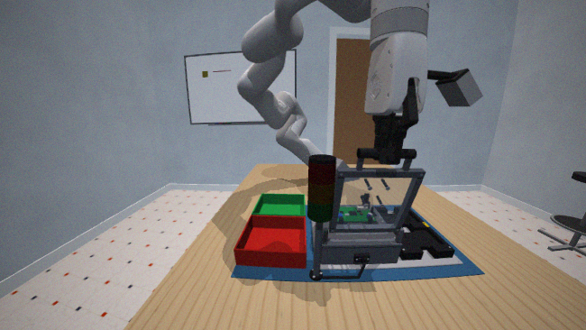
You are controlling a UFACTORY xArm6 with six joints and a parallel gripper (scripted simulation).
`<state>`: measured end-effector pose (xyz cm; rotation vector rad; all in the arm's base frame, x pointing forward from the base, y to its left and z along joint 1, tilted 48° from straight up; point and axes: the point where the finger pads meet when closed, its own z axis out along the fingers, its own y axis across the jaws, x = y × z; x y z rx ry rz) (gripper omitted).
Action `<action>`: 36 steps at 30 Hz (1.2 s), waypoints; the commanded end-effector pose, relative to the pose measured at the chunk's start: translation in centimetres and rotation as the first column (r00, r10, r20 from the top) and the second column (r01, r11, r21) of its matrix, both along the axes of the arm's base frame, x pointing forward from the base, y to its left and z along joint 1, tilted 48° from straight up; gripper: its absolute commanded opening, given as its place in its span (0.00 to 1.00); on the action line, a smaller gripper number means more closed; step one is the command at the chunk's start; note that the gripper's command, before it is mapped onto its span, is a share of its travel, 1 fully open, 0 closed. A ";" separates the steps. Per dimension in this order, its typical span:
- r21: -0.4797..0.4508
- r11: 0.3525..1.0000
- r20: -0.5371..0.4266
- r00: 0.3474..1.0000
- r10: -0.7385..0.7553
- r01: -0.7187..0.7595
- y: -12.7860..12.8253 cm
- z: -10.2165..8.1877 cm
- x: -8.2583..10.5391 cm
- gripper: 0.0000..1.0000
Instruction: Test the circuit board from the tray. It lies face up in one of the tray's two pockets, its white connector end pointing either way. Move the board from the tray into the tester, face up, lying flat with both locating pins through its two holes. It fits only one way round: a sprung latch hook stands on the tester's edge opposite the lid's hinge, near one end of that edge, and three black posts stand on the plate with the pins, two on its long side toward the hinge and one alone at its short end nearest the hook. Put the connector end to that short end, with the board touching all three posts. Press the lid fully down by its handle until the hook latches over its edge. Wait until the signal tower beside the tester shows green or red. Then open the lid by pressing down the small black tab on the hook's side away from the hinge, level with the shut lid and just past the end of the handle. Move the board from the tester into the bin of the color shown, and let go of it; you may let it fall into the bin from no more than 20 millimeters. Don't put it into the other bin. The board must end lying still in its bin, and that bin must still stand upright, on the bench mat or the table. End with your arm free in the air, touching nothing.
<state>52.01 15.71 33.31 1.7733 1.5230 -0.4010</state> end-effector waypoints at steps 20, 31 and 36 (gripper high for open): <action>0.002 1.000 0.002 1.000 0.002 -0.002 0.4 -0.2 -1.6 0.00; 0.001 1.000 0.002 1.000 0.002 -0.002 0.5 -0.6 -3.0 0.00; 0.002 1.000 0.002 1.000 0.002 -0.002 0.5 -0.9 -3.9 0.00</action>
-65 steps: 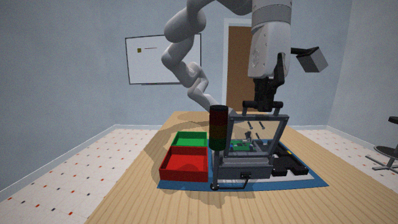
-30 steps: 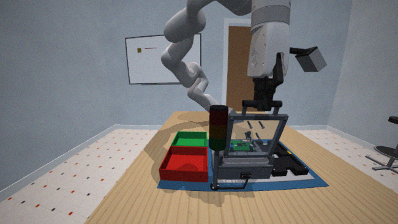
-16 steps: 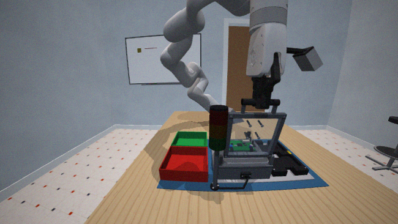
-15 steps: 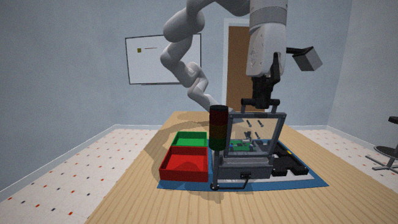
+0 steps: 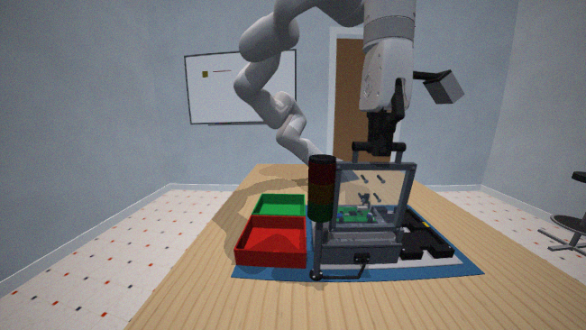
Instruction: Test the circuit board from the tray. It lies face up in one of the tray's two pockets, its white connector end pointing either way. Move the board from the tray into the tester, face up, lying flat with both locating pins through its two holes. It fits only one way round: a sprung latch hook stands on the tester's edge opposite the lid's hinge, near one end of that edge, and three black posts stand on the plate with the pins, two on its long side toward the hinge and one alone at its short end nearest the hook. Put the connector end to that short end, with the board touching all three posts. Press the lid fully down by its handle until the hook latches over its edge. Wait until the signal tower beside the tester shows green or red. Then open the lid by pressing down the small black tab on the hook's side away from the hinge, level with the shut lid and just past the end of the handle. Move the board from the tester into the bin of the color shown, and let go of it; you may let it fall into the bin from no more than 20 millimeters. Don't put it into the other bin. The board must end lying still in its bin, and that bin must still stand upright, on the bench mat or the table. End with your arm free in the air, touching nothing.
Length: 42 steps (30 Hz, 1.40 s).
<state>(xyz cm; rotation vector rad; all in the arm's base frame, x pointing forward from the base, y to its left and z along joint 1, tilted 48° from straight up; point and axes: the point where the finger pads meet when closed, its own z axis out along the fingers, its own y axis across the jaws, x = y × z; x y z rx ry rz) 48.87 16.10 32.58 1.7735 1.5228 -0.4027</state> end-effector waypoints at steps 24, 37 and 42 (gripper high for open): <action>0.002 1.000 0.003 1.000 0.002 -0.002 -0.2 -2.1 -5.3 0.00; 0.002 1.000 0.003 1.000 0.002 -0.002 -1.1 -4.2 -8.5 0.00; 0.002 1.000 0.003 1.000 0.002 -0.002 -1.4 -4.8 -9.2 0.00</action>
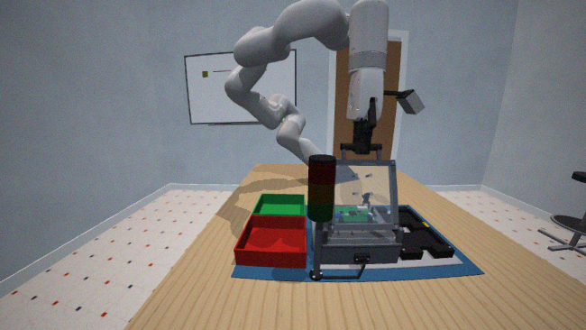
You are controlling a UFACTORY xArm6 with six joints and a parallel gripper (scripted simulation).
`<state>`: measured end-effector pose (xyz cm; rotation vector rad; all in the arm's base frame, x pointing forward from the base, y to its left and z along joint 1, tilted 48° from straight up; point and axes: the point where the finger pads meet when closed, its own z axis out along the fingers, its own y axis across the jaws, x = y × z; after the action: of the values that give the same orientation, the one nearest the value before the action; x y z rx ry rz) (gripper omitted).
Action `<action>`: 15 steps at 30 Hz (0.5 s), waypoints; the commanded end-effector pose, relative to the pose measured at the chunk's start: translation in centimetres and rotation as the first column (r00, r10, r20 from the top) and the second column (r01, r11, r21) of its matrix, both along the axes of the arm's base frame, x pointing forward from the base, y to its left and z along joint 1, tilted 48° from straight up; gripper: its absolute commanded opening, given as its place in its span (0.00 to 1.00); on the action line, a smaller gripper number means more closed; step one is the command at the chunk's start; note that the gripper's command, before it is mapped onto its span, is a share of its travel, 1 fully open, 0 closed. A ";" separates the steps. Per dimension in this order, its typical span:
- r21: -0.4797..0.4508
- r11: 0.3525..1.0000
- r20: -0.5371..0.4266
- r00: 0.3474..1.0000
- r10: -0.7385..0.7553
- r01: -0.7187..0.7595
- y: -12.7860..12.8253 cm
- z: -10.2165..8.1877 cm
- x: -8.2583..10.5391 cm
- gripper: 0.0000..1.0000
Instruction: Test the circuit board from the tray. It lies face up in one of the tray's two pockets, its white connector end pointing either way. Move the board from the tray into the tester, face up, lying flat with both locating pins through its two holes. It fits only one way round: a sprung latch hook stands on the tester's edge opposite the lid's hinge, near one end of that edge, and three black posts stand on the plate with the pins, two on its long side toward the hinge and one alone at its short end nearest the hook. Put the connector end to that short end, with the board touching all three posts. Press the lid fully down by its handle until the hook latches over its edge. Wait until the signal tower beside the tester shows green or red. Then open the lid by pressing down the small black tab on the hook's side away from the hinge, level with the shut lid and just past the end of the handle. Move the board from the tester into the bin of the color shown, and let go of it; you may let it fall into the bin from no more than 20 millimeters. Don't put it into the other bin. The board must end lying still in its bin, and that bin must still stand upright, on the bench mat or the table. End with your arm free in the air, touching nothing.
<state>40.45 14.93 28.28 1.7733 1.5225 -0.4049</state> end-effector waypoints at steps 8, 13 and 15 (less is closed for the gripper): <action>0.003 1.000 0.004 1.000 0.003 -0.003 -1.2 -2.2 -2.5 0.00; 0.003 1.000 0.004 1.000 0.003 -0.003 -1.9 -3.3 -3.4 0.00; 0.003 1.000 0.004 1.000 0.003 -0.003 -1.9 -3.3 -3.4 0.00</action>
<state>37.50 13.30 25.48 1.7732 1.5226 -0.4050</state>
